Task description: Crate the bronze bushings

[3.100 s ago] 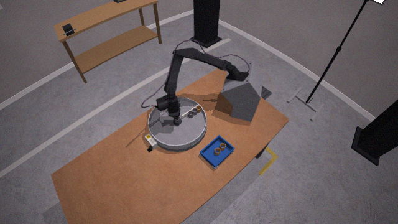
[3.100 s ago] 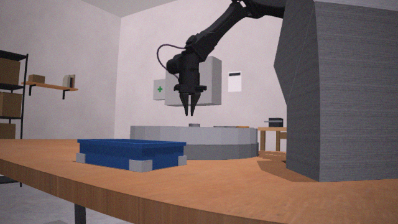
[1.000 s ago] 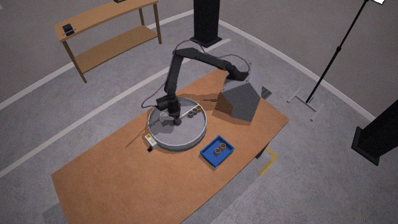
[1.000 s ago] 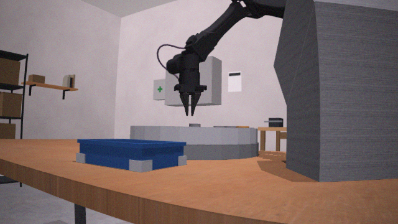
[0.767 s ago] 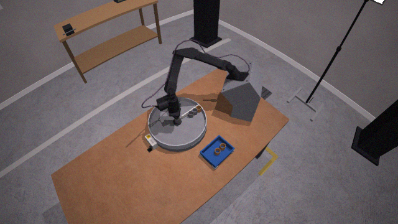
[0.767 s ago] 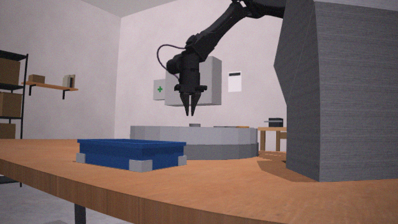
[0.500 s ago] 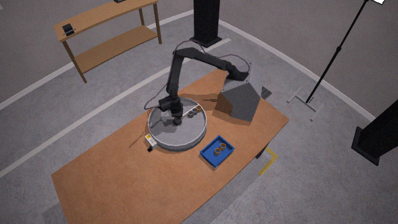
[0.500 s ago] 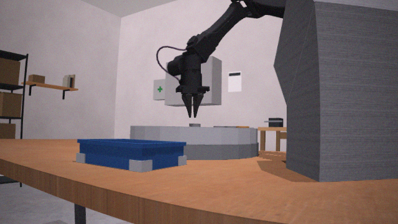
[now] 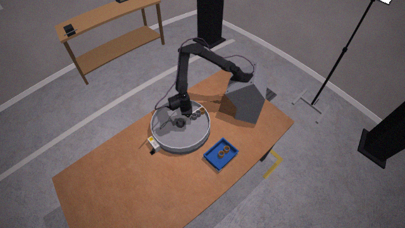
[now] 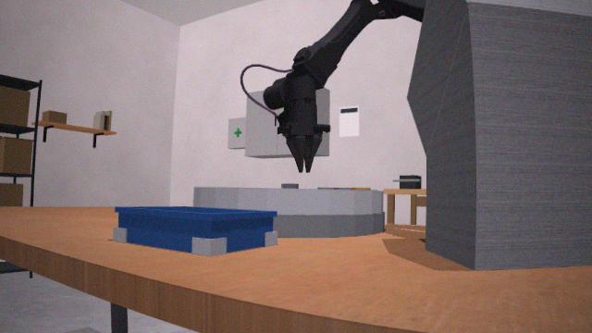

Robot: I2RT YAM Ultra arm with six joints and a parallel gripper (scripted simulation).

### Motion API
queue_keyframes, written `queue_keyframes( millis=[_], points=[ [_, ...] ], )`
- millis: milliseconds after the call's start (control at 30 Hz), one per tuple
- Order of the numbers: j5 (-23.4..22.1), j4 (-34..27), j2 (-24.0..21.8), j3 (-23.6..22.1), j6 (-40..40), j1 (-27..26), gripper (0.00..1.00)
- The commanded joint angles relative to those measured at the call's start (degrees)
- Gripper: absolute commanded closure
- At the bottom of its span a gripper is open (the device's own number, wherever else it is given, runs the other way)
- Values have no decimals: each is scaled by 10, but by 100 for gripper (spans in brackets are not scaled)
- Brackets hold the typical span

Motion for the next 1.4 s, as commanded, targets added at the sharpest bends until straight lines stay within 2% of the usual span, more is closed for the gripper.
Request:
queue_keyframes(
  millis=[0,67,133,433,633,700,867,1033,1367],
  points=[
    [-4,44,-42,-46,-37,5,85],
    [-5,62,-57,-79,-52,1,85],
    [-5,62,-57,-79,-52,1,85],
    [-10,147,-124,-225,-127,-8,85],
    [-15,196,-158,-302,-172,-22,85],
    [-15,196,-158,-302,-172,-22,85],
    [-19,227,-176,-346,-199,-32,85],
    [-22,243,-186,-368,-213,-29,85],
    [-22,248,-189,-364,-217,-29,85]
  ],
)
